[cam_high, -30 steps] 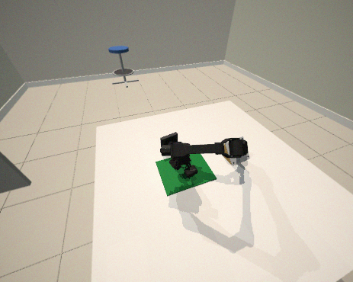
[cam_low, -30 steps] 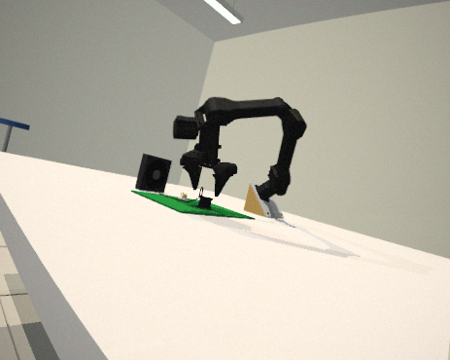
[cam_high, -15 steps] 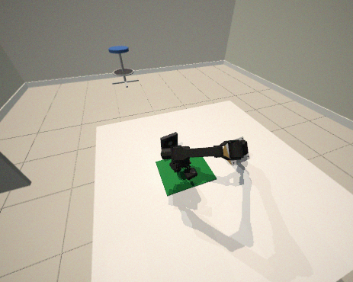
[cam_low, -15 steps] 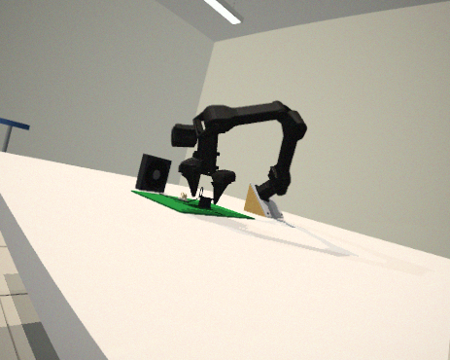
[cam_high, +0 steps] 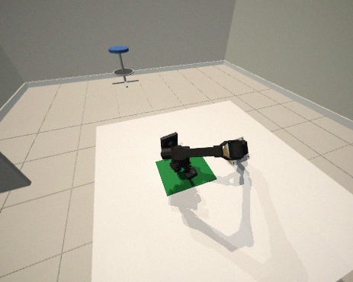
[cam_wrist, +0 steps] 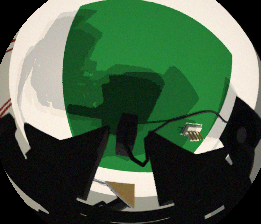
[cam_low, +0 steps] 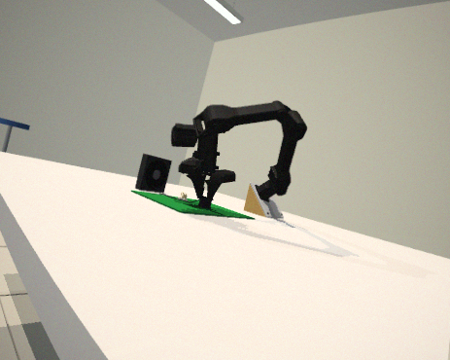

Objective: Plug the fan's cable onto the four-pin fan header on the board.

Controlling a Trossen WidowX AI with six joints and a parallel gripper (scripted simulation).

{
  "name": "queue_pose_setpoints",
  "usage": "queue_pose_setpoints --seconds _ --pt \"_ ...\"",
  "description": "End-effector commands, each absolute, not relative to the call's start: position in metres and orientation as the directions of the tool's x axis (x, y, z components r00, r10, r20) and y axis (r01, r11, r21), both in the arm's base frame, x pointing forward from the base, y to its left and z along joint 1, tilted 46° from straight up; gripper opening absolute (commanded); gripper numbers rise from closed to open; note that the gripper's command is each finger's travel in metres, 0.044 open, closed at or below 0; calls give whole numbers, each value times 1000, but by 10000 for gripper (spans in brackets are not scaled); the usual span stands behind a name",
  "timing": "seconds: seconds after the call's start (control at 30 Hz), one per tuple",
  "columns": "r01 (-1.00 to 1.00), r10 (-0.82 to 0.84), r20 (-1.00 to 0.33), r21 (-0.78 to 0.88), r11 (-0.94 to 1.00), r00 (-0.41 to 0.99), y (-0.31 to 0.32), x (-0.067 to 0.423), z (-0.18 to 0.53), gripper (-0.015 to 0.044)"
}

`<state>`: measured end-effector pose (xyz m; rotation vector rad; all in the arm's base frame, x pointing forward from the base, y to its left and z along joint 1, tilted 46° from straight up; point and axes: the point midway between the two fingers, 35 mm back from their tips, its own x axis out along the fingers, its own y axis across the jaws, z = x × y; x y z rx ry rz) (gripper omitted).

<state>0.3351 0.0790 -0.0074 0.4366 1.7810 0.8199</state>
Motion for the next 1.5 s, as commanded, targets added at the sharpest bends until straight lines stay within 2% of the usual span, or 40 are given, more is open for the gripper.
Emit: queue_pose_setpoints --seconds 0.0,0.57,0.63,0.67,1.47 --pt "-96 644 -677 712 695 -357 79 335 -7 170" --pt "-96 644 -677 712 695 -357 79 335 -7 57" --pt "-96 644 -677 712 696 -356 77 336 -6 4" --pt "-96 644 -677 712 696 -356 76 336 -4 0" --pt "-104 641 -686 706 700 -342 23 345 49 0"
